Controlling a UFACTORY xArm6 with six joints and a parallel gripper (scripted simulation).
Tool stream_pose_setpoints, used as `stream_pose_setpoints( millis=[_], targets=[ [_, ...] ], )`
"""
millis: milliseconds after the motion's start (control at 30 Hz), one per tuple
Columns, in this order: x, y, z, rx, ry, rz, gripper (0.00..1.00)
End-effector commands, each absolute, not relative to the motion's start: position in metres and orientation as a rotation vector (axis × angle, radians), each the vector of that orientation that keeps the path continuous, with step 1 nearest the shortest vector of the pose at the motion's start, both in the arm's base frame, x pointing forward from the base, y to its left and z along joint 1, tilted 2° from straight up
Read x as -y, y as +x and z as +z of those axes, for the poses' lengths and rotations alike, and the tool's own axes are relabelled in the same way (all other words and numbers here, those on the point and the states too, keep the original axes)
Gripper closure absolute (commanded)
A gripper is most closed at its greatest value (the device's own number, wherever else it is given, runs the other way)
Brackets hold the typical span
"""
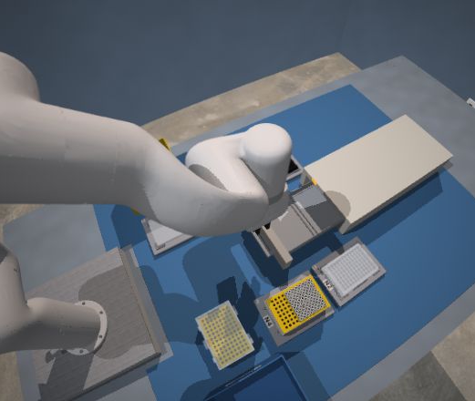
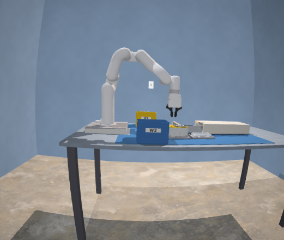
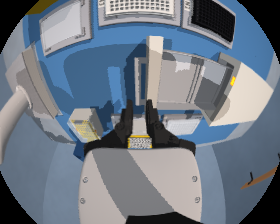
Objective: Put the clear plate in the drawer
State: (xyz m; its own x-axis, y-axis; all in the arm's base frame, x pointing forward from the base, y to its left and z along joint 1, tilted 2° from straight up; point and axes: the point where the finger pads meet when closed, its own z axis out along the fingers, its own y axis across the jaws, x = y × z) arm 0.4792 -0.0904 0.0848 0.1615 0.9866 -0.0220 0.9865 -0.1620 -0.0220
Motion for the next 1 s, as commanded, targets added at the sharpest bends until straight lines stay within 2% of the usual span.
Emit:
stream_pose_setpoints(
  millis=[0, 733, 767, 967],
  targets=[
    [0.090, 0.481, 0.096, 2.034, -2.395, 0.044, 0.79],
    [0.090, 0.481, 0.109, 2.034, -2.395, 0.044, 0.79],
    [0.094, 0.484, 0.109, 1.994, -2.429, 0.044, 0.00],
    [0.120, 0.500, 0.110, 1.744, -2.618, 0.044, 0.00]
  ],
)
